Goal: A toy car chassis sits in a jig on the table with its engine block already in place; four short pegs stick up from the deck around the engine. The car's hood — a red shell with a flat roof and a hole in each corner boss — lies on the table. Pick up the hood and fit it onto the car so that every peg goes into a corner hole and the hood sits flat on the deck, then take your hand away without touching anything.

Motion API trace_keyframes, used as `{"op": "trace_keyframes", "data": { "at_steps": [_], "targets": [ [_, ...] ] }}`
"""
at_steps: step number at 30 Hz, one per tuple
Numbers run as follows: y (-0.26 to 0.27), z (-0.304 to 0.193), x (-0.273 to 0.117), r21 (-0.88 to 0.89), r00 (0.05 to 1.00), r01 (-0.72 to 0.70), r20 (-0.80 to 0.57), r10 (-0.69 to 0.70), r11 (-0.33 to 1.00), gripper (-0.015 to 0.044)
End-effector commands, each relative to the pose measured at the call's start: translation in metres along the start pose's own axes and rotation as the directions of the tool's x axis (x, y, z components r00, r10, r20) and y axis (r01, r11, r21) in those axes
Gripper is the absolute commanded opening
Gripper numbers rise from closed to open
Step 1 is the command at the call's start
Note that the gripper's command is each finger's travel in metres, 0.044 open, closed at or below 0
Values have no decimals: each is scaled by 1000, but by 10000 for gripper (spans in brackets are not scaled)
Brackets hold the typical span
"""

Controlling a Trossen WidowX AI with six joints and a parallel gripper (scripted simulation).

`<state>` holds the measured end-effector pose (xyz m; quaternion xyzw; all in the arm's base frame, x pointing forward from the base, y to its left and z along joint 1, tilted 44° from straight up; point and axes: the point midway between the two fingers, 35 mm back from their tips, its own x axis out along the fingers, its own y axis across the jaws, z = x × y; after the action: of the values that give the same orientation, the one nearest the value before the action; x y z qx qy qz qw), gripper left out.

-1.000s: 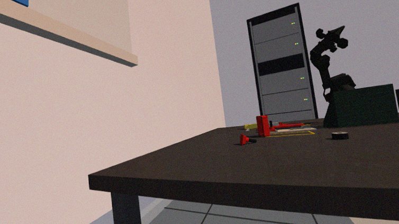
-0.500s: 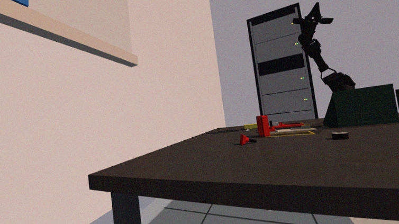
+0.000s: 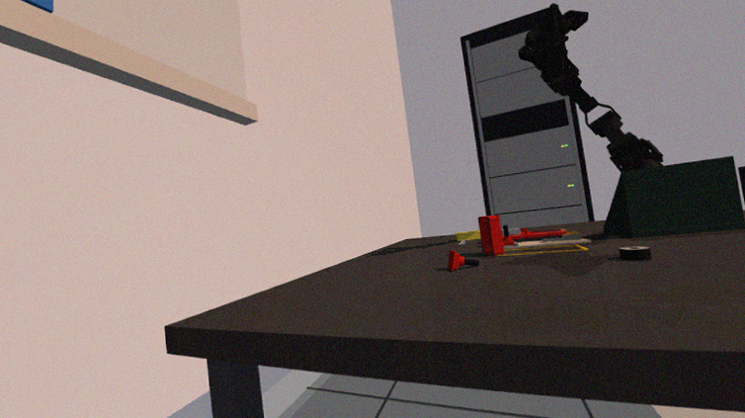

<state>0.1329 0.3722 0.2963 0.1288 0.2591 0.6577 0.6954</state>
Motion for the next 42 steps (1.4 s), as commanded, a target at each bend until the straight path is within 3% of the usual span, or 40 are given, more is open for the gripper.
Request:
{"op": "trace_keyframes", "data": {
  "at_steps": [1,9,14,18,26,33,35,42],
  "targets": [
    [-51,-6,16,191,982,184,-63,-175,964,0],
    [-167,-42,22,520,802,587,-273,-531,620,0],
    [-234,-72,5,607,601,742,-418,-681,283,0],
    [-279,-99,-17,614,408,789,-526,-746,-1,0],
    [-353,-159,-82,506,-67,672,-686,-724,-541,0],
    [-392,-204,-150,375,-486,420,-676,-554,-827,0],
    [-395,-208,-157,365,-523,394,-665,-533,-843,0],
    [-395,-208,-157,365,-523,394,-665,-533,-843,0]
  ]
}}
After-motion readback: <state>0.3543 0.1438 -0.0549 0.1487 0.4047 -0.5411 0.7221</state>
